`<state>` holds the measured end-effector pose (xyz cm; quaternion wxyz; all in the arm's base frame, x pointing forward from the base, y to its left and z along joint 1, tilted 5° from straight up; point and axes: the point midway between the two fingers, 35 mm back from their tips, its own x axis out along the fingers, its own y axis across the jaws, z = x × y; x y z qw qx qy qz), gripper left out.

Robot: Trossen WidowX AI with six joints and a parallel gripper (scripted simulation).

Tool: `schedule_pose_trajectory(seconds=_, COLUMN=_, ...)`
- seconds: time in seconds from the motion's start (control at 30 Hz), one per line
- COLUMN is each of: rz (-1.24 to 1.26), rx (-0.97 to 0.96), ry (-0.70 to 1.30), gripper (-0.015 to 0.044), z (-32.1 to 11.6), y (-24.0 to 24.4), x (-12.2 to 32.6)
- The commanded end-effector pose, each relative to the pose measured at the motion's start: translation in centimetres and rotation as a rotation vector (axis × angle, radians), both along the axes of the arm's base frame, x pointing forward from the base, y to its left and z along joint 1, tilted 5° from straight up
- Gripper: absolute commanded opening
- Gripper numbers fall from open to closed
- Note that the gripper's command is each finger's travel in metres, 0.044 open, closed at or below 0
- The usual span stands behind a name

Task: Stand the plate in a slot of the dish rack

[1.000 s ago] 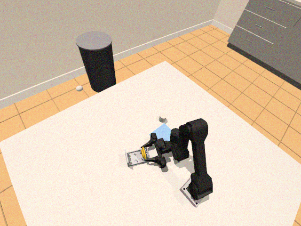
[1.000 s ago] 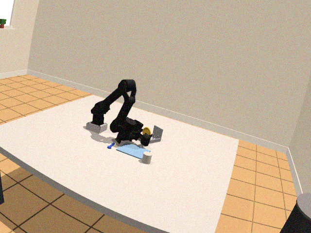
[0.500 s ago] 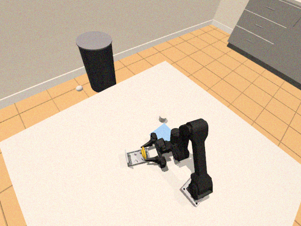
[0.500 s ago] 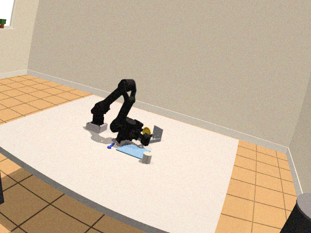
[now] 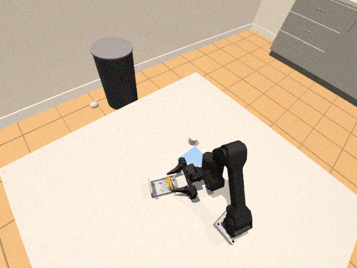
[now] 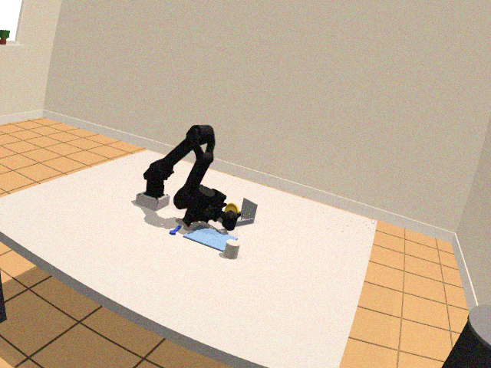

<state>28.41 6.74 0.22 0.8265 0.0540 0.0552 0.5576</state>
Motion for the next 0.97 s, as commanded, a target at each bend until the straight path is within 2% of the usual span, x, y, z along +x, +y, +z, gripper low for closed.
schedule_pose_trajectory(seconds=0.0, rz=0.000, rx=0.000, ry=0.000, gripper=0.0400, z=0.0, y=0.0, x=0.0)
schedule_pose_trajectory(seconds=0.13, rz=-0.001, rx=0.001, ry=-0.005, gripper=0.0400, z=0.8, y=-0.1, x=0.2)
schedule_pose_trajectory(seconds=0.47, rz=-0.002, rx=0.008, ry=-0.073, gripper=0.0400, z=11.1, y=-0.7, x=1.5)
schedule_pose_trajectory(seconds=0.7, rz=-0.016, rx=0.012, ry=-0.063, gripper=0.0400, z=11.3, y=-0.8, x=2.0)
schedule_pose_trajectory(seconds=0.93, rz=-0.160, rx=0.028, ry=0.053, gripper=0.0400, z=11.6, y=-2.3, x=6.3)
